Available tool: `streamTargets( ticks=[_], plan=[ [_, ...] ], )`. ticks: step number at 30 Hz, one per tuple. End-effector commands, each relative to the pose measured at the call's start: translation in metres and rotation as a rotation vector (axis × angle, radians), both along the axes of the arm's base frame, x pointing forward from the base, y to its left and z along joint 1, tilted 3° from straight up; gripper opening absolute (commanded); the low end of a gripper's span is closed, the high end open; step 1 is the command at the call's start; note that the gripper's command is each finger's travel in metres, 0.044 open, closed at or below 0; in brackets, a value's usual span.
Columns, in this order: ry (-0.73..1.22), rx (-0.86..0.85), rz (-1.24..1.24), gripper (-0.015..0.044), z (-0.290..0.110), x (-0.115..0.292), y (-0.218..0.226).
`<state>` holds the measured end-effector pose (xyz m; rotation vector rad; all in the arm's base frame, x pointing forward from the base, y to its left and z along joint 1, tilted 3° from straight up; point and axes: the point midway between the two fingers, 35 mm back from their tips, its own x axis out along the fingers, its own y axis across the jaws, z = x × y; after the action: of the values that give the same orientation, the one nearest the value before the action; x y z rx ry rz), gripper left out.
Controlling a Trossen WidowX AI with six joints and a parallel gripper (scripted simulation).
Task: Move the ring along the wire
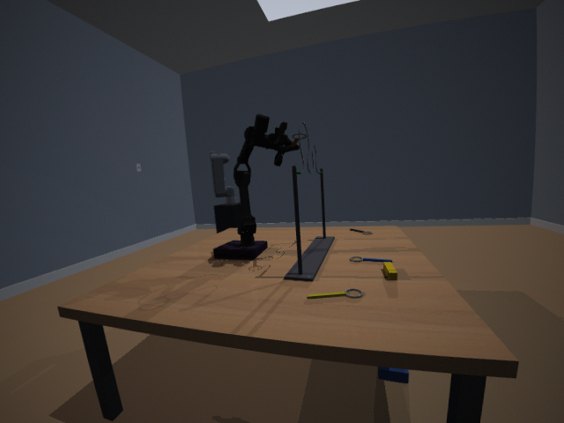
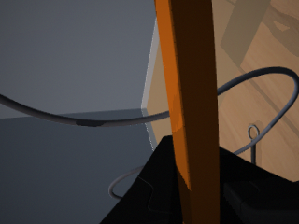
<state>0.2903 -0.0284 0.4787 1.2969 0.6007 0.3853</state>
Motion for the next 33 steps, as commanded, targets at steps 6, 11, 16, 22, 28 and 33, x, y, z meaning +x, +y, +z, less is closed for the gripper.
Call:
streamTargets(
  ticks=[6,11,16,22,28,33],
  plan=[
    [-0.021,-0.096,-0.004,-0.015,-0.0004,0.0,-0.0007],
    [-0.027,-0.14,-0.005,-0.015,-0.0018,0.0001,-0.0011],
    [-0.033,-0.185,-0.006,-0.015,-0.0033,0.0001,-0.0016],
    [-0.041,-0.24,-0.008,-0.015,-0.005,0.0002,-0.0022],
    [-0.048,-0.289,-0.009,-0.015,-0.0065,0.0004,-0.0029],
    [-0.053,-0.326,-0.01,-0.015,-0.0077,0.0004,-0.0034]
  ],
)
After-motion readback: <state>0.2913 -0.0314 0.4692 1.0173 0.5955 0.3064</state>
